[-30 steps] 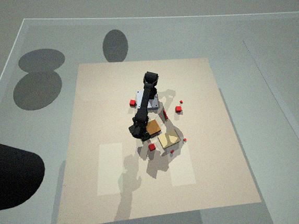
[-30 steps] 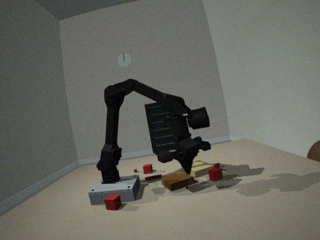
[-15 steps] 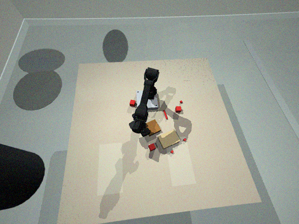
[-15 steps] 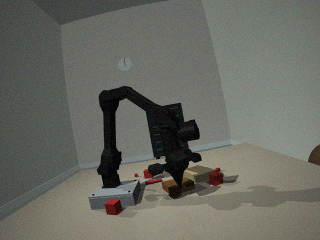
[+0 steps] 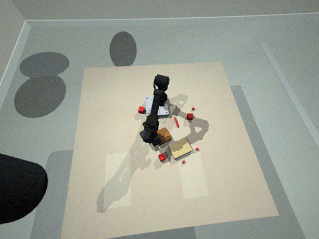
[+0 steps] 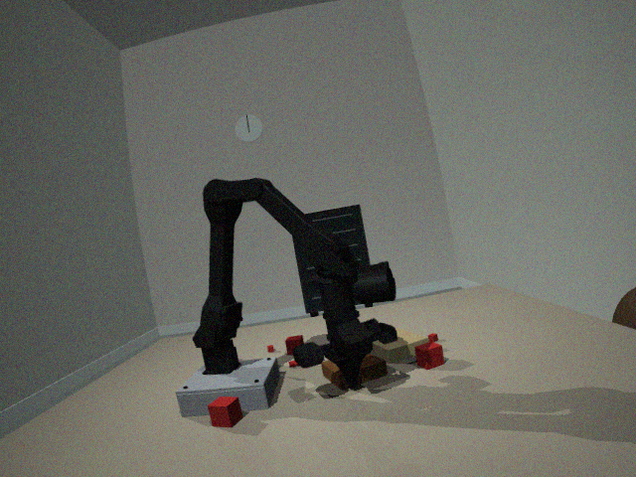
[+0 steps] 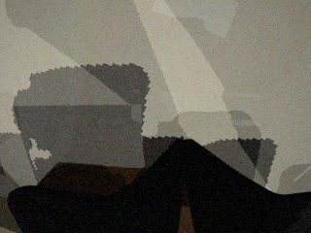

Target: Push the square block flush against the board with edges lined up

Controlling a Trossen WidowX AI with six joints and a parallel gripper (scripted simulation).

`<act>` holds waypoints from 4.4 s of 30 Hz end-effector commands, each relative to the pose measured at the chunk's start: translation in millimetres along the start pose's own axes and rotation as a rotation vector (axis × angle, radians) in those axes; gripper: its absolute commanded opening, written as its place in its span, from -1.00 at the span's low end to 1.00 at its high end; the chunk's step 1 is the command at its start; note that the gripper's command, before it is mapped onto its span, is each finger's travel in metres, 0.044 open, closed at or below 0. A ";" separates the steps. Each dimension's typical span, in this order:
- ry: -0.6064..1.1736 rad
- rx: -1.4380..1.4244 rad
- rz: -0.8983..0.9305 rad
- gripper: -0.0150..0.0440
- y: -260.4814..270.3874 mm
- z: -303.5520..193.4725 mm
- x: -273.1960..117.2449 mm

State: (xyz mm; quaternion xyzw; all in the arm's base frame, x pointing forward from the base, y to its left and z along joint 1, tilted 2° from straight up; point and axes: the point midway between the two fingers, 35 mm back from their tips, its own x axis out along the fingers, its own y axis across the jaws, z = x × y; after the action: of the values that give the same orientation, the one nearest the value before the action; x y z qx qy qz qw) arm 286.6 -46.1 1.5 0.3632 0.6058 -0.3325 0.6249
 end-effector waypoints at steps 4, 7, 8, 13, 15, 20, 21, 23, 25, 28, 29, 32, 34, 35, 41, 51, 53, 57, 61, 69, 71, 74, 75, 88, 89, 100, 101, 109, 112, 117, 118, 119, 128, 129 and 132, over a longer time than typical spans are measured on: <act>0.000 0.000 -0.006 -0.49 -0.2 -12.3 1.4; 0.001 0.000 -0.006 -0.49 0.2 -17.2 1.3; 0.001 0.000 -0.006 -0.49 0.3 -18.9 1.3; 0.002 0.000 -0.006 -0.49 1.1 -27.1 1.3; 0.002 0.000 -0.006 -0.49 1.2 -26.4 1.2; 0.001 0.000 -0.006 -0.49 1.9 -20.3 1.1; 0.001 0.000 -0.006 -0.49 2.0 -18.7 1.1; 0.001 0.000 -0.006 -0.49 2.3 -15.5 1.0; 0.000 0.000 -0.006 -0.49 2.6 -12.3 1.0; 0.000 0.000 -0.006 -0.49 2.9 -7.4 0.9; 0.000 0.000 -0.006 -0.49 2.9 -5.8 0.9; 0.000 0.000 -0.006 -0.49 3.1 -0.9 0.9; -0.001 0.000 -0.006 -0.49 3.2 2.4 0.9; -0.001 0.000 -0.006 -0.49 3.2 4.0 1.0; -0.002 0.000 -0.006 -0.49 3.0 14.0 1.1; -0.007 0.000 -0.007 -0.49 3.3 23.1 -10.9; -0.004 0.000 -0.006 -0.49 3.5 23.3 -41.4; -0.003 0.000 -0.006 -0.49 2.9 22.6 -53.8; -0.003 0.000 -0.006 -0.49 2.9 22.6 -53.8; 0.000 0.040 -0.003 -0.49 35.2 -4.9 -53.7; 0.000 0.040 -0.003 -0.49 35.9 -4.3 -41.2; 0.000 0.040 -0.003 -0.49 35.0 -4.9 -1.4; 0.000 0.040 -0.003 -0.49 34.8 -5.1 1.6; 0.001 0.040 -0.003 -0.49 36.6 -17.1 1.5; 0.001 0.040 -0.003 -0.49 36.9 -18.7 1.5; 0.003 0.040 -0.003 -0.49 38.6 -36.6 1.5; 0.003 0.040 -0.003 -0.49 38.7 -38.3 1.5; 0.004 0.040 -0.003 -0.49 39.1 -51.1 1.5; 0.004 0.040 -0.003 -0.49 39.0 -55.9 1.6; 0.005 0.040 -0.003 -0.49 38.8 -63.8 1.6; 0.005 0.040 -0.003 -0.49 38.7 -65.3 1.7; 0.005 0.040 -0.003 -0.49 38.7 -66.9 1.7; 0.006 0.040 -0.003 -0.49 38.1 -75.9 1.8; 0.006 0.040 -0.003 -0.49 38.2 -75.2 1.8; 0.006 0.040 -0.003 -0.49 38.9 -71.4 1.7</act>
State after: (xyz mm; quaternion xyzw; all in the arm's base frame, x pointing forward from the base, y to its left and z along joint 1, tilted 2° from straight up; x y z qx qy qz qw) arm 288.4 34.2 7.7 0.3800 0.5892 -0.3440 0.6245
